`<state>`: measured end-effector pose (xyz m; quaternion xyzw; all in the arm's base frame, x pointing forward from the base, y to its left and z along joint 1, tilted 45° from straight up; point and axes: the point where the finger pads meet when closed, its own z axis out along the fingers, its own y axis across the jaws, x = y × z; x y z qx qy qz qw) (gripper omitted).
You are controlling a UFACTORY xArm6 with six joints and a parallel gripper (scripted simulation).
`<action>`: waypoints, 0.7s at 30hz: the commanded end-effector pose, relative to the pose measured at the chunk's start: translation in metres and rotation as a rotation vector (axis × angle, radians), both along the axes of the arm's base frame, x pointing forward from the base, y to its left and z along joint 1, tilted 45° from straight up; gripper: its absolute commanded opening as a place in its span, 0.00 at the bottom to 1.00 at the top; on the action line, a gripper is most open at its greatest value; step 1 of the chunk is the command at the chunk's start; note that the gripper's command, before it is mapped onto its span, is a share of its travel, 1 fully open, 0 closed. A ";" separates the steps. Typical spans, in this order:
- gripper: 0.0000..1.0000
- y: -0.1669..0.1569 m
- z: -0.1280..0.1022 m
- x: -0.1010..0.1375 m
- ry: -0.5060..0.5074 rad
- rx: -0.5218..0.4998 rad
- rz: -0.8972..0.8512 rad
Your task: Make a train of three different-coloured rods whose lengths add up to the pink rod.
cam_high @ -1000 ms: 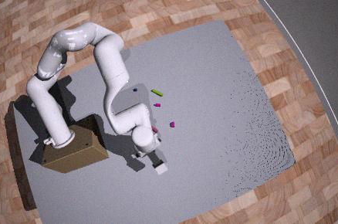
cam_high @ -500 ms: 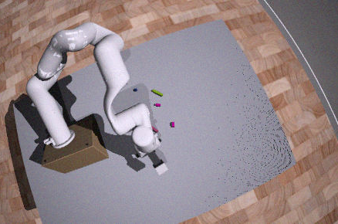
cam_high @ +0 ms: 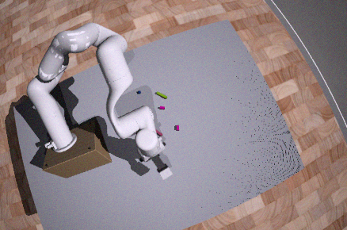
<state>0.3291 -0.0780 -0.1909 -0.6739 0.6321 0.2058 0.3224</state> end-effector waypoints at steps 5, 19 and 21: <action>0.24 -0.001 0.000 0.001 -0.002 -0.002 -0.001; 0.24 -0.001 0.000 0.001 -0.002 -0.002 -0.001; 0.24 0.000 -0.001 0.001 -0.002 -0.002 -0.001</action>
